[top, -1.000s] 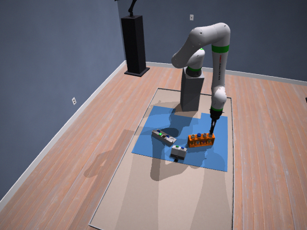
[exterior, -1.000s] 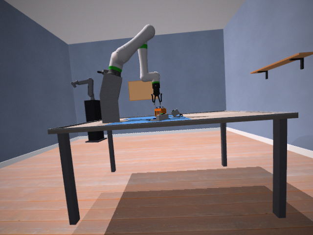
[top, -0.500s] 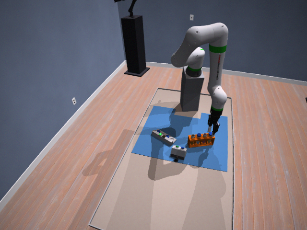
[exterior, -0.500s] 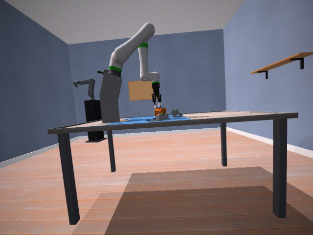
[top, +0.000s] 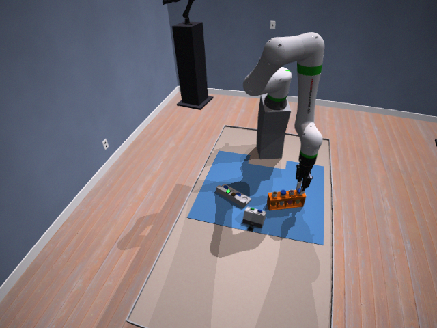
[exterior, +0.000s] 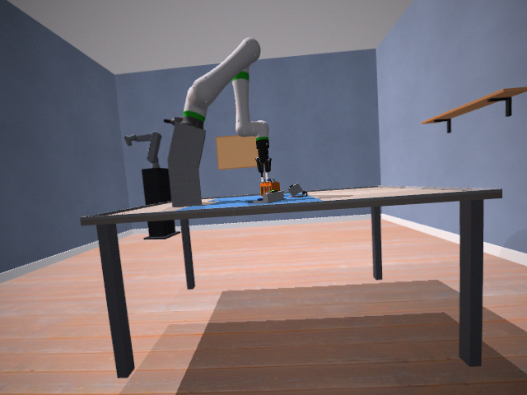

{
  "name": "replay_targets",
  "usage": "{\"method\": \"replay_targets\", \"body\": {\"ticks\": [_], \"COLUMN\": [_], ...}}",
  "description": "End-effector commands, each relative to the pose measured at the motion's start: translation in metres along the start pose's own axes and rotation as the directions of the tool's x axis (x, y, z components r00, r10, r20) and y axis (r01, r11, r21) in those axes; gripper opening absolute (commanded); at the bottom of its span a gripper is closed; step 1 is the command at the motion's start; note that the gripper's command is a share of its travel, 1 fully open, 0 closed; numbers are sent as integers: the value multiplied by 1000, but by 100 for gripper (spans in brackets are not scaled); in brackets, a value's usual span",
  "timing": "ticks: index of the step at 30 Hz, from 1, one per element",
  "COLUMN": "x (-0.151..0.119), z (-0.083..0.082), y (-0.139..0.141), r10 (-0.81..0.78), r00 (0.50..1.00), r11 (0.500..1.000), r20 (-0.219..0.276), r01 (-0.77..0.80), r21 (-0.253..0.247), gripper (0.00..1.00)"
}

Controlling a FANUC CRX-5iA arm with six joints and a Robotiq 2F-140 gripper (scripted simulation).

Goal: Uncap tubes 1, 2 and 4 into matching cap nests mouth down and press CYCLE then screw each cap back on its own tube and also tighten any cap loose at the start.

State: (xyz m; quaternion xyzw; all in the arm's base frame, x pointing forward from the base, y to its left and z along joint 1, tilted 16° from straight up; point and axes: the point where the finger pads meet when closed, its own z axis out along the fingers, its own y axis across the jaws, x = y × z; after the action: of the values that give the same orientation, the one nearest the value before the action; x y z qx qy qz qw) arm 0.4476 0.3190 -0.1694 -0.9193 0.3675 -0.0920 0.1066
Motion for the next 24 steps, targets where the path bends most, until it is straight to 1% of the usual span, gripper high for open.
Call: {"method": "replay_targets", "body": {"ticks": [1,3,5,8,11,15,22,23,24], "x": [0,0,0,0,0,0,0,0,0], "z": [0,0,0,0,0,1,1,1,1], "y": [0,0,0,0,0,0,0,0,0], "r10": [0,0,100,247,389,553,553,553,553], "r00": [1000,1000,995,969,921,833,833,833,833], "r11": [1000,1000,995,969,921,833,833,833,833], "r20": [0,0,0,0,0,0,0,0,0], "r01": [0,0,-100,-247,-389,-553,-553,-553,-553], "r21": [-1,-1,-1,-1,-1,-1,-1,-1,-1], "gripper": [0,0,0,0,0,0,0,35,35]}}
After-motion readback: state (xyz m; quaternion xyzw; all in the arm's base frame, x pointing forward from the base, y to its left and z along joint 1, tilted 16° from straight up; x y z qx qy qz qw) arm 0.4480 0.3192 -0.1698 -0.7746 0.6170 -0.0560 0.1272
